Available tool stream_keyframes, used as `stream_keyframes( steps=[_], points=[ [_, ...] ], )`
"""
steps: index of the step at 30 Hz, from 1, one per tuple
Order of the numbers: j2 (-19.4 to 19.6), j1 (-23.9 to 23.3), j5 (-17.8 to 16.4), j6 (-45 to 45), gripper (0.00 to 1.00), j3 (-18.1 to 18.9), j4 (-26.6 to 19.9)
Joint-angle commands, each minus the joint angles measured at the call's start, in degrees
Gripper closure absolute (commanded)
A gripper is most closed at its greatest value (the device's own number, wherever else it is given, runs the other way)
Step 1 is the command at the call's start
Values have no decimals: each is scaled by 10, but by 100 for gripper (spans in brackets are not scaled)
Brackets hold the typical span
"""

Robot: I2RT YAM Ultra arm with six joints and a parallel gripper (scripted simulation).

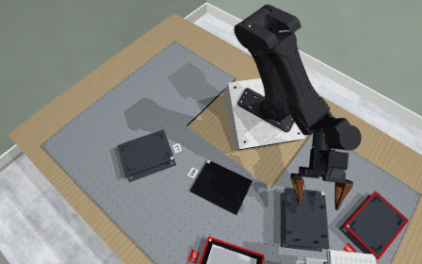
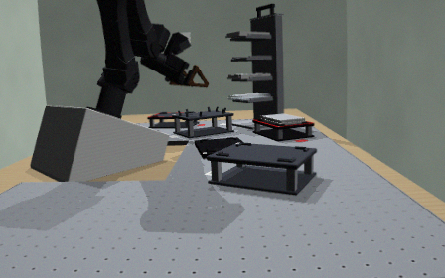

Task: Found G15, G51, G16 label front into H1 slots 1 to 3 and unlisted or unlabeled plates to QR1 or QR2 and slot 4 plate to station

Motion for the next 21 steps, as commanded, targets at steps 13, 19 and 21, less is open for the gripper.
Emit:
stream_keyframes(
  steps=[13,19,21],
  points=[
    [-83,33,36,9,0,78,-171],
    [-104,52,55,15,0,118,-236],
    [-109,59,62,17,0,132,-257]
  ],
)
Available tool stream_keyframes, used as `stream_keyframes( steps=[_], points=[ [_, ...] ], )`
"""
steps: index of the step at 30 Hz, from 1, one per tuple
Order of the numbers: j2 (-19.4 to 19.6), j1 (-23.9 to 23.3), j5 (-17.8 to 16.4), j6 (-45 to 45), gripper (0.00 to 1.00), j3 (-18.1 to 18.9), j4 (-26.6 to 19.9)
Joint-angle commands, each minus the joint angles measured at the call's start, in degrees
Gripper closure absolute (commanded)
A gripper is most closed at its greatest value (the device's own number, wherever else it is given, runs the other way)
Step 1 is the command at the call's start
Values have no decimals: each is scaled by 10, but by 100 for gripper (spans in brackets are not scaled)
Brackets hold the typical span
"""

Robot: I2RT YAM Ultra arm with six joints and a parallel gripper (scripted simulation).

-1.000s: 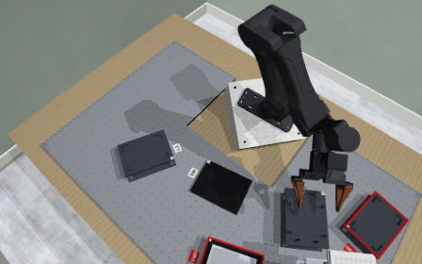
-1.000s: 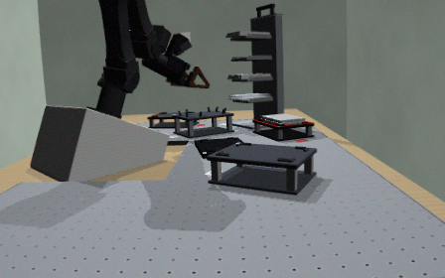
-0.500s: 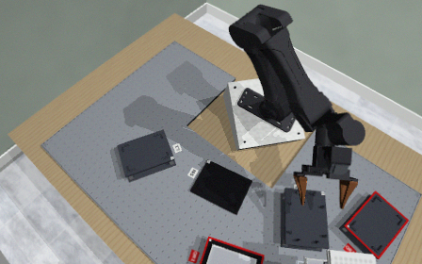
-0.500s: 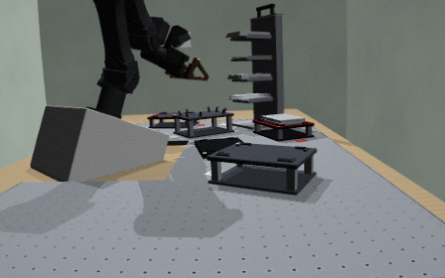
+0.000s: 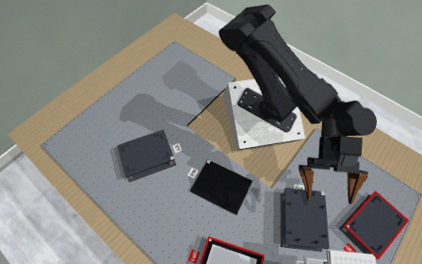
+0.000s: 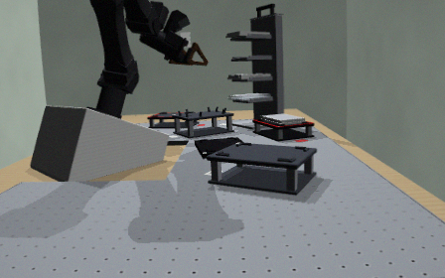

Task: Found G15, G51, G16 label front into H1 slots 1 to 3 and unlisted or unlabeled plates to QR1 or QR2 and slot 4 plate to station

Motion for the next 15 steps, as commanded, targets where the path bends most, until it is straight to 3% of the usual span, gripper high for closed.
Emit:
stream_keyframes(
  steps=[1,15],
  points=[
    [-5,4,14,3,0,16,-50],
    [-18,55,63,21,0,111,-172]
  ],
)
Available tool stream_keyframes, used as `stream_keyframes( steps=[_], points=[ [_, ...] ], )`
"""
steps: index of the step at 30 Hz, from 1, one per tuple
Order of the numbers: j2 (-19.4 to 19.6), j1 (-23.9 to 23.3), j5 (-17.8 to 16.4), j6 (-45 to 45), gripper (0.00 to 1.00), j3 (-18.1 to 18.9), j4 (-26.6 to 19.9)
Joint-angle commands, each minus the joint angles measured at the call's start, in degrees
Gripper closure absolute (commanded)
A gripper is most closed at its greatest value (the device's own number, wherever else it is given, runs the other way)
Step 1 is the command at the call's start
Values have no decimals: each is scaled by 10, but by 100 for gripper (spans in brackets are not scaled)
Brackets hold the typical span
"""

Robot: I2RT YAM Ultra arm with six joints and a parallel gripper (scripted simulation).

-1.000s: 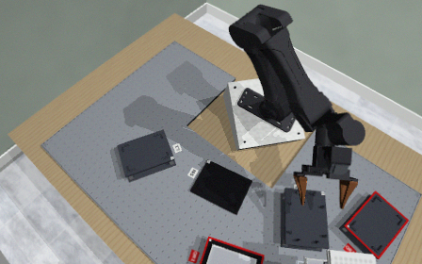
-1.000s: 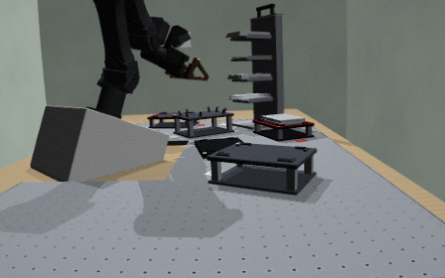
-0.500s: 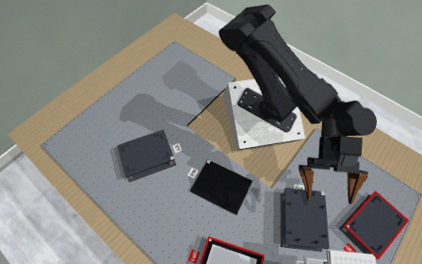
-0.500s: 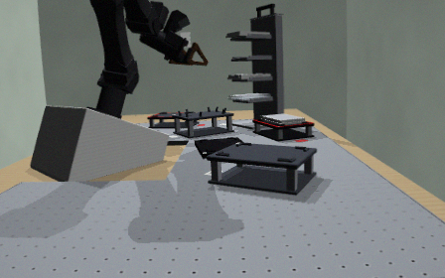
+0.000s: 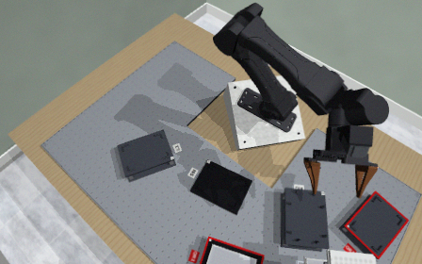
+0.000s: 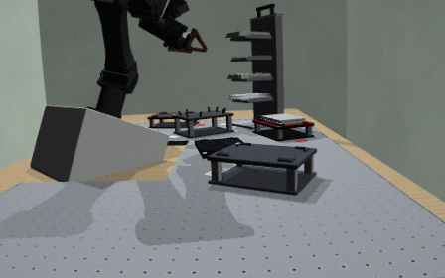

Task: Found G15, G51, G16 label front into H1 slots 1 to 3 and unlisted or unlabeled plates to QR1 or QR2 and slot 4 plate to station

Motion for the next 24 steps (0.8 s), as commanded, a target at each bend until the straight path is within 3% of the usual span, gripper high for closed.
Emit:
stream_keyframes(
  steps=[1,4,24],
  points=[
    [-1,10,21,6,0,25,-52],
    [-1,15,26,8,0,32,-61],
    [30,112,119,60,0,186,-229]
  ],
)
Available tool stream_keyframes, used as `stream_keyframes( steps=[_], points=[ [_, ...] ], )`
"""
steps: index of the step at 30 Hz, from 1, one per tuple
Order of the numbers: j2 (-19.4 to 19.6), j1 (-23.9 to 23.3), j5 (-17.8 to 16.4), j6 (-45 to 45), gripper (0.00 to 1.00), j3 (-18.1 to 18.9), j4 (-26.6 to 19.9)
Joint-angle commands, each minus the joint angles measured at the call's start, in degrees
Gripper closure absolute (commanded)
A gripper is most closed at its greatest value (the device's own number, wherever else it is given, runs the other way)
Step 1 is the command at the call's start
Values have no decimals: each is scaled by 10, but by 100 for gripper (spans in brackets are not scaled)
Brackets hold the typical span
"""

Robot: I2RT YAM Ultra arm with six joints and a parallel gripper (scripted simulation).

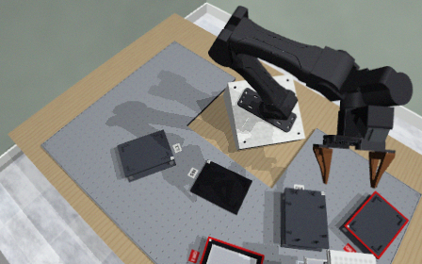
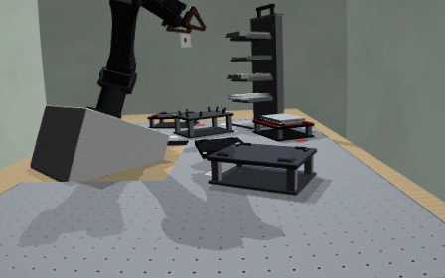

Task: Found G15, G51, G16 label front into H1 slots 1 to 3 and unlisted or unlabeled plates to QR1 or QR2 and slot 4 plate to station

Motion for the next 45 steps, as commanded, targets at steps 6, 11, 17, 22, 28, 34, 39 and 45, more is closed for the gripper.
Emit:
stream_keyframes(
  steps=[6,11,17,22,28,34,39,45],
  points=[
    [22,49,58,43,0,78,-108],
    [40,77,85,74,0,120,-161],
    [35,70,78,66,0,110,-148],
    [15,36,46,32,0,57,-84],
    [-4,-3,9,3,0,0,-19],
    [-4,-30,-17,-13,0,-9,4],
    [1,-64,-50,-30,0,-8,23],
    [10,-101,-86,-45,0,-4,41]
  ],
)
